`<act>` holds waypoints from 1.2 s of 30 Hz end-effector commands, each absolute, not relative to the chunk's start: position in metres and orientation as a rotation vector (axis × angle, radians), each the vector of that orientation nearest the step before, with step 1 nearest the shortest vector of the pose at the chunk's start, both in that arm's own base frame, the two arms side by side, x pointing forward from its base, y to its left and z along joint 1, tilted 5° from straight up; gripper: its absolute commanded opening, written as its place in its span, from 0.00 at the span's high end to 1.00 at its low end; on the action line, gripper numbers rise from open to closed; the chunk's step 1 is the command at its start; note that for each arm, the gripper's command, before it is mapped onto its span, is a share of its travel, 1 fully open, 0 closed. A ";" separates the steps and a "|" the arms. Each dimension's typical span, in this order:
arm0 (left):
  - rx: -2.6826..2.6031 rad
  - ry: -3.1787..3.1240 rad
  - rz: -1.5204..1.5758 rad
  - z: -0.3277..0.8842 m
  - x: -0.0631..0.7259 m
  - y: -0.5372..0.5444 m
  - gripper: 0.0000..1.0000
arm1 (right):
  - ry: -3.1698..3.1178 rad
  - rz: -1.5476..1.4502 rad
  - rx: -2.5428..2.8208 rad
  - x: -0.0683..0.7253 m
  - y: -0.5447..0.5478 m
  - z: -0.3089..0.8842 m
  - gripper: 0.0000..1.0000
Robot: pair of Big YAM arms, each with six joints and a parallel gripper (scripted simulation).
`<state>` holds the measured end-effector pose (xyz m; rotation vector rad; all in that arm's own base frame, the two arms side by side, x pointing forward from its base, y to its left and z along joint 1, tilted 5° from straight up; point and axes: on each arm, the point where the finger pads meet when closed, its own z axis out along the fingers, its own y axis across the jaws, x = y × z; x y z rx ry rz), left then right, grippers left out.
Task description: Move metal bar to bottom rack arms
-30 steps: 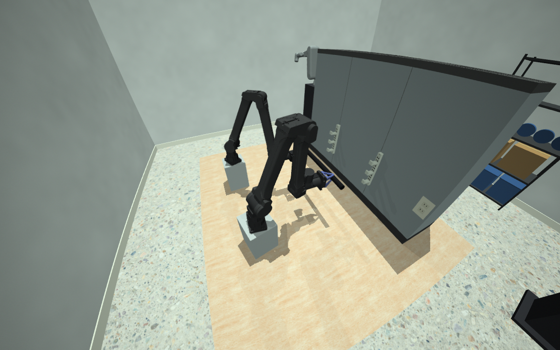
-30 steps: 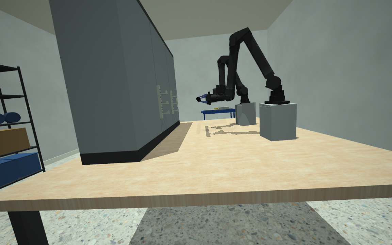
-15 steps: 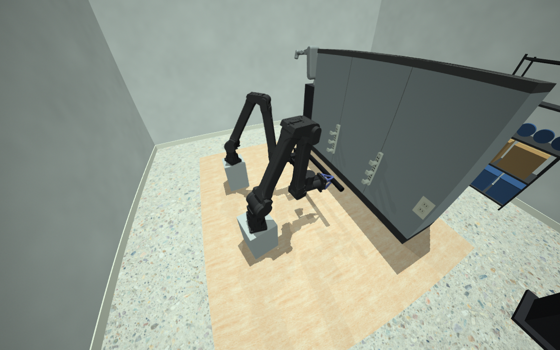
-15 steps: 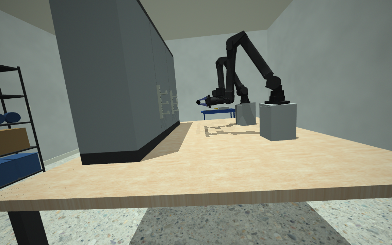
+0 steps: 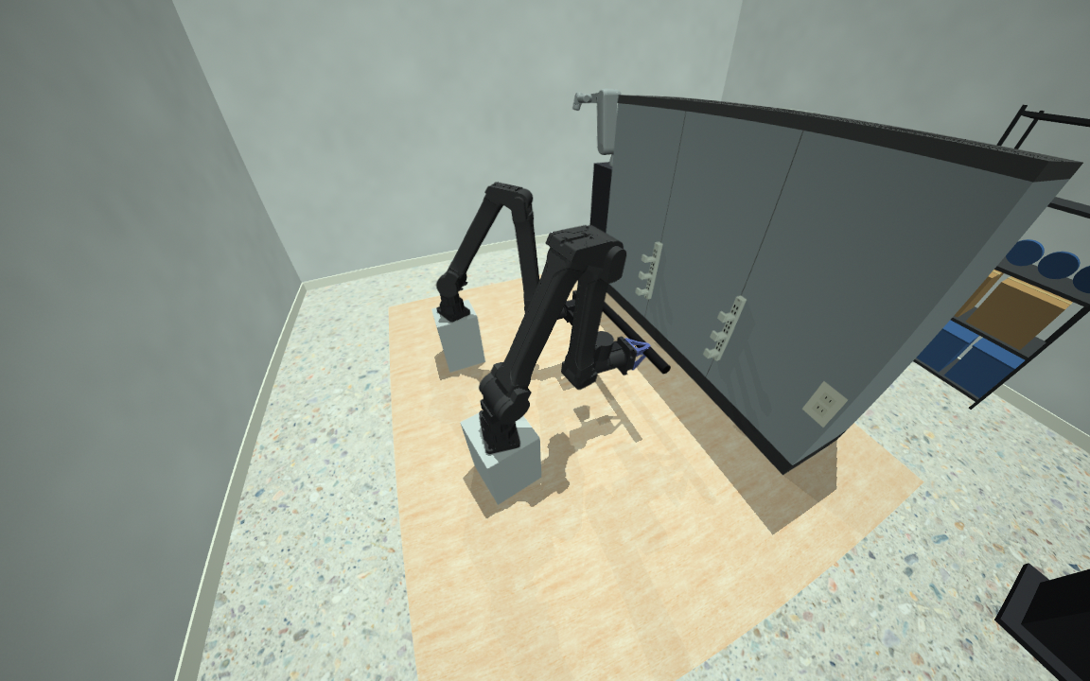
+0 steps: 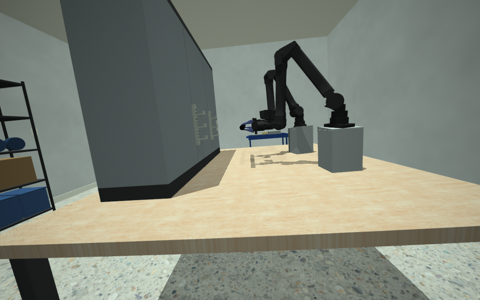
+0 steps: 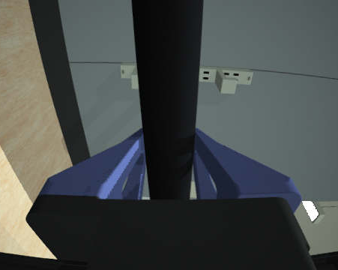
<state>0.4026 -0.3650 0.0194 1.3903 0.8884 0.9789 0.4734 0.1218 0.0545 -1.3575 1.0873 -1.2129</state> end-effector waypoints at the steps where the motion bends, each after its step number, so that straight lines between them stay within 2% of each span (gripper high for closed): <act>1: 1.349 0.866 1.009 0.025 0.414 -0.368 1.00 | 1.062 -1.239 -1.251 0.484 0.111 0.044 1.00; 36: 1.349 0.866 1.009 0.017 0.413 -0.365 1.00 | 1.062 -1.239 -1.251 0.486 0.111 0.014 1.00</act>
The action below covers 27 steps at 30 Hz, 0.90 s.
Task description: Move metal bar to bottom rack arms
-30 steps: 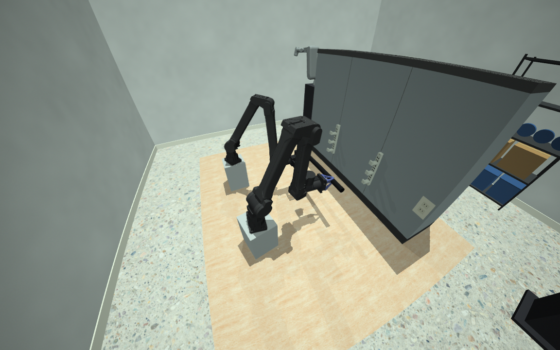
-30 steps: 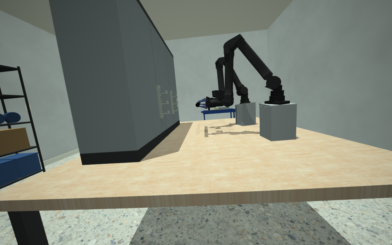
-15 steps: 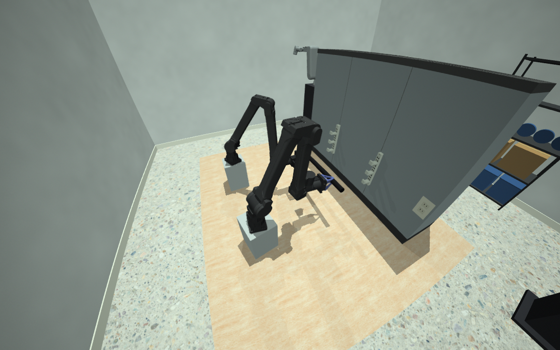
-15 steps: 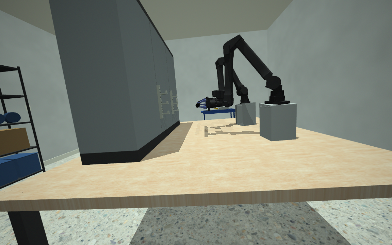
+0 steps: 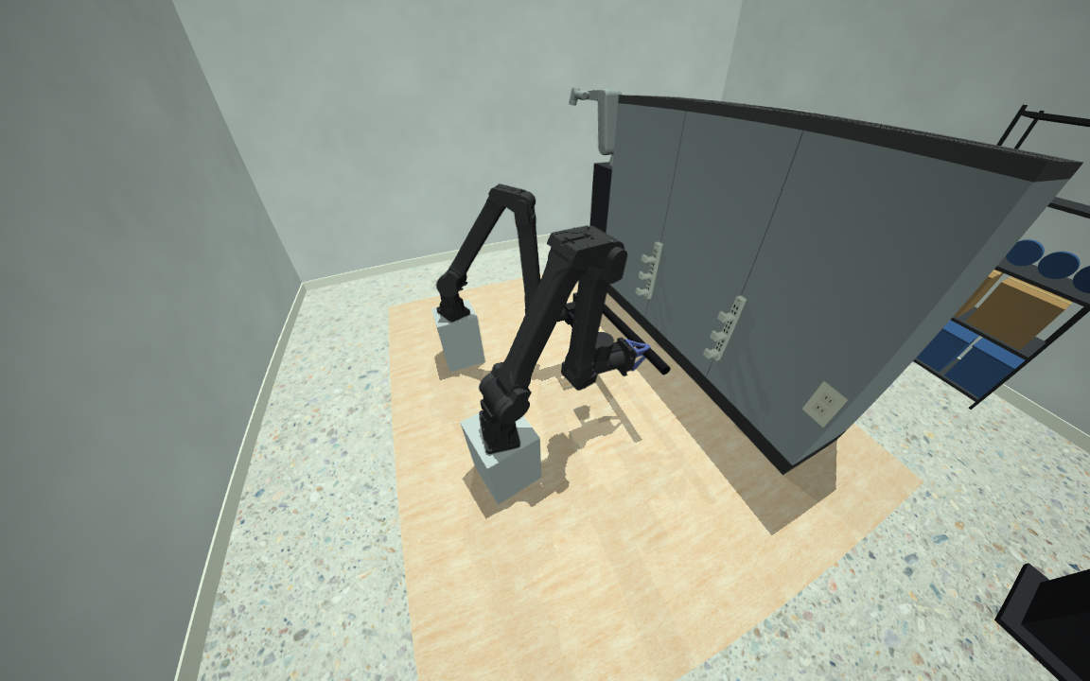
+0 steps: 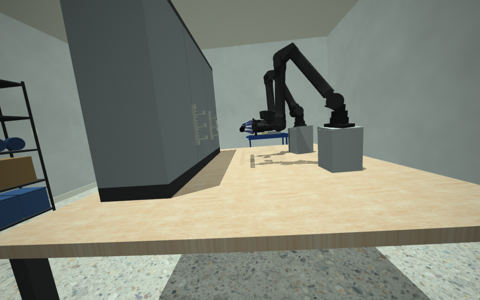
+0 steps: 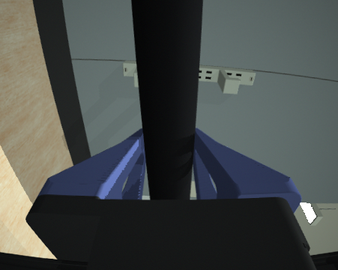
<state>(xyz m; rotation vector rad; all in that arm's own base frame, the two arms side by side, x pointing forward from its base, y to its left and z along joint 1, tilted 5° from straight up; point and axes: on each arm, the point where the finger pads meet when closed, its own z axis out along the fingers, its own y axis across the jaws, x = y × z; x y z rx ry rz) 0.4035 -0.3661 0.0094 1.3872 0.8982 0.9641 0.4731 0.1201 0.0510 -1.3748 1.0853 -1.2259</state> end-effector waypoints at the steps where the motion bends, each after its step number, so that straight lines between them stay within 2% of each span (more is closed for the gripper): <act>1: 1.349 0.866 1.009 0.017 0.413 -0.365 1.00 | 1.062 -1.239 -1.251 0.486 0.111 0.014 1.00; 27: 1.349 0.866 1.009 0.017 0.413 -0.363 1.00 | 1.062 -1.239 -1.251 0.488 0.111 -0.007 1.00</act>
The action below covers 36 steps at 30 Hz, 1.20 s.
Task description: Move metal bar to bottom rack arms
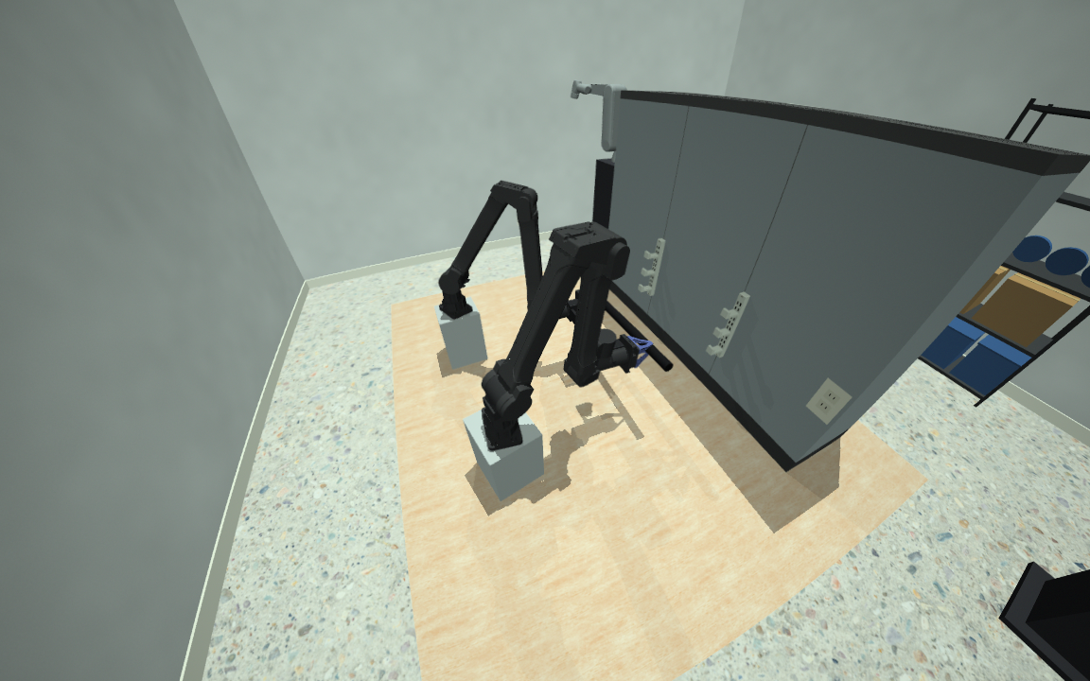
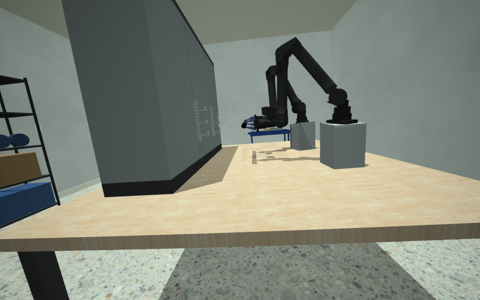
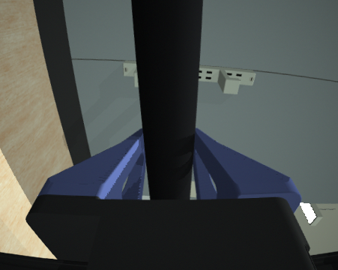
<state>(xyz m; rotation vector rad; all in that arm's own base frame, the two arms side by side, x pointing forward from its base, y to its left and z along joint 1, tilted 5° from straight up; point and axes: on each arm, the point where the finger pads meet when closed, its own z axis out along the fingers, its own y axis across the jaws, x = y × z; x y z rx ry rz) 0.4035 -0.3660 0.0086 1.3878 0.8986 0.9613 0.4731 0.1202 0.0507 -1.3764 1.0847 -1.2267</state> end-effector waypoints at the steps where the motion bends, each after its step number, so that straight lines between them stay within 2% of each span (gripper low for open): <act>1: 1.349 0.866 1.009 0.017 0.413 -0.363 1.00 | 1.062 -1.239 -1.251 0.488 0.111 -0.007 1.00; 36: 1.349 0.866 1.009 0.016 0.411 -0.360 1.00 | 1.062 -1.239 -1.251 0.491 0.113 -0.006 1.00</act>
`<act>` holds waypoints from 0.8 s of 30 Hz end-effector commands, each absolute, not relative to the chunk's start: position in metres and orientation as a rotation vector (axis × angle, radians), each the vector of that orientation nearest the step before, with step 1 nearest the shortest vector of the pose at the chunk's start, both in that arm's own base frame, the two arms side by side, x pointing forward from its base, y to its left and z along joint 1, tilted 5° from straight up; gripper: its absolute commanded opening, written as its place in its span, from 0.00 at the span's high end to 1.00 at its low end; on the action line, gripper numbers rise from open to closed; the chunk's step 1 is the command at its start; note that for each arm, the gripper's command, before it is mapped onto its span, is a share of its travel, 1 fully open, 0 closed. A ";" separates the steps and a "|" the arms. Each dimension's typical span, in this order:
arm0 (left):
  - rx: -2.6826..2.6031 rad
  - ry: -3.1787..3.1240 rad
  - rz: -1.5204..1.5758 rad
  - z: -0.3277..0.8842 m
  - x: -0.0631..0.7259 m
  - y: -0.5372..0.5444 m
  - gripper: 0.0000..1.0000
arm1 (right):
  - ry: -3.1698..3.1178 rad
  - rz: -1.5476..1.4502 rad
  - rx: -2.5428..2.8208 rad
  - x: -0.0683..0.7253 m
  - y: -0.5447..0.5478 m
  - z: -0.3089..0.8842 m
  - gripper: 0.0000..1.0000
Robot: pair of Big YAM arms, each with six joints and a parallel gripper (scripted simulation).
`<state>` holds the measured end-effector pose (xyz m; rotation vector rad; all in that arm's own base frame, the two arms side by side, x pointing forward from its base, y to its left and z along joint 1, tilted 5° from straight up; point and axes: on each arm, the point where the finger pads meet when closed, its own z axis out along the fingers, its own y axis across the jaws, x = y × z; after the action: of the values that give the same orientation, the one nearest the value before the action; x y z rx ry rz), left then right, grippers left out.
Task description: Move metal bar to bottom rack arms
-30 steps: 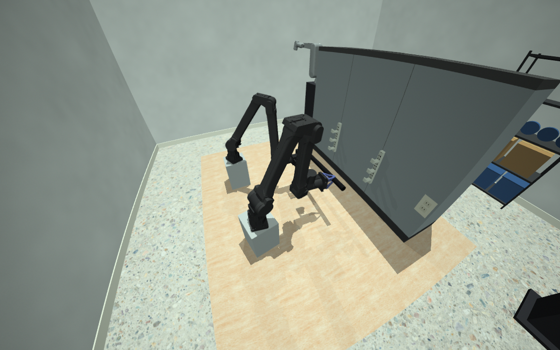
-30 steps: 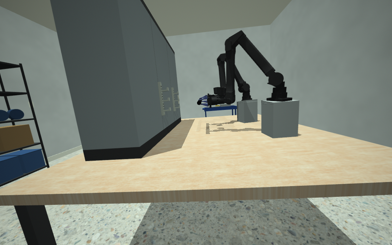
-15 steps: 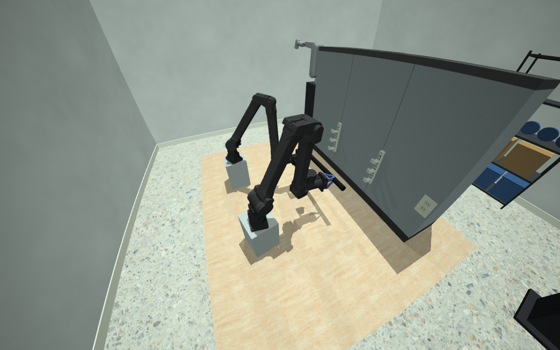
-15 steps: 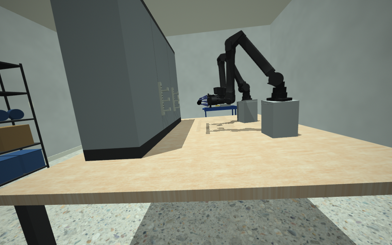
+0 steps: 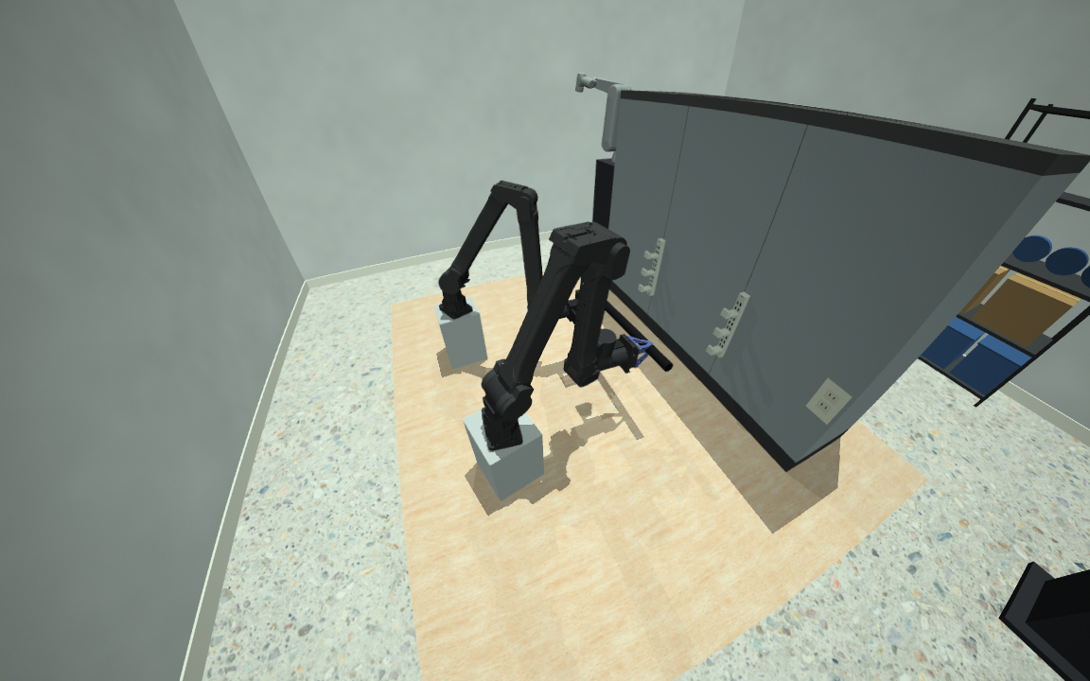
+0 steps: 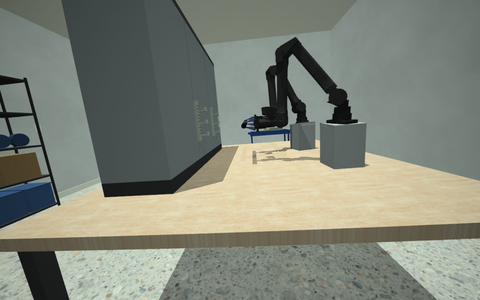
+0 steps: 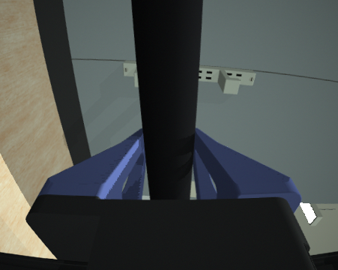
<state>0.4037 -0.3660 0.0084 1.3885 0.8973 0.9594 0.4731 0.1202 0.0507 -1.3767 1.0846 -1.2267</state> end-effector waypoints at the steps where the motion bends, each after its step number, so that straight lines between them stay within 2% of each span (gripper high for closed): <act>1: 1.349 0.866 1.009 0.016 0.411 -0.360 1.00 | 1.062 -1.239 -1.251 0.491 0.113 -0.006 1.00; 24: 1.349 0.866 1.009 0.016 0.409 -0.356 1.00 | 1.062 -1.239 -1.251 0.492 0.114 -0.006 1.00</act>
<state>0.4040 -0.3660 0.0084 1.3891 0.8958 0.9579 0.4731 0.1202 0.0507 -1.3768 1.0845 -1.2267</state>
